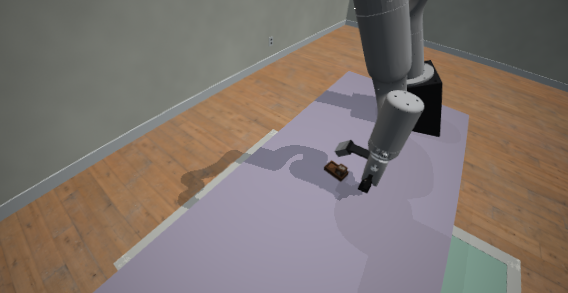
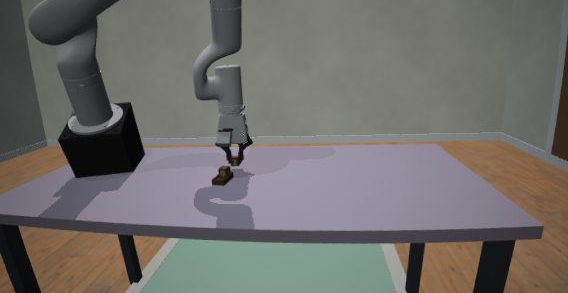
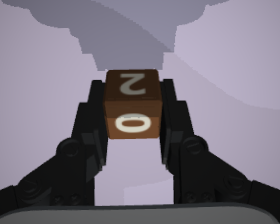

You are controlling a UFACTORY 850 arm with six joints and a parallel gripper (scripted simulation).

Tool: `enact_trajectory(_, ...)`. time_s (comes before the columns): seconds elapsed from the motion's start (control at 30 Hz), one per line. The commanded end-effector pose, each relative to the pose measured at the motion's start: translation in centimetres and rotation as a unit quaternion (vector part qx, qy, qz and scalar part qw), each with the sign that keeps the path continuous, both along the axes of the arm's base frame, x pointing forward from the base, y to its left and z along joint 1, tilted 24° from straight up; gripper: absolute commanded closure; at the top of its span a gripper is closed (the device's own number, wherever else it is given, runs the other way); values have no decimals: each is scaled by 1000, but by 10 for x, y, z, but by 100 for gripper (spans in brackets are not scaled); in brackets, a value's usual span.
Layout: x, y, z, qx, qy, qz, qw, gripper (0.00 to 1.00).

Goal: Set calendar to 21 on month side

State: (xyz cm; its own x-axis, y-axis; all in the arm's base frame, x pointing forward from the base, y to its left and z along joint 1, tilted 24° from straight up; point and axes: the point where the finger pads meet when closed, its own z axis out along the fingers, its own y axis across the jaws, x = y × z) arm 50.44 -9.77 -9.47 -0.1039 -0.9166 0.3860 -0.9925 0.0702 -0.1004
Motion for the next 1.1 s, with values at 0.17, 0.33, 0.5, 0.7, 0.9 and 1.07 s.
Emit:
enact_trajectory(0.17,-3,26,60,0,0,0,1000,73)
enact_trajectory(0.33,-4,32,76,0,0,0,1000,73)
enact_trajectory(0.5,-4,33,77,0,0,0,1000,73)
enact_trajectory(0.7,-4,33,77,0,0,0,1000,73)
enact_trajectory(0.9,-5,33,77,-1,4,9,1000,73)
enact_trajectory(1.07,-5,33,77,-2,12,30,999,73)
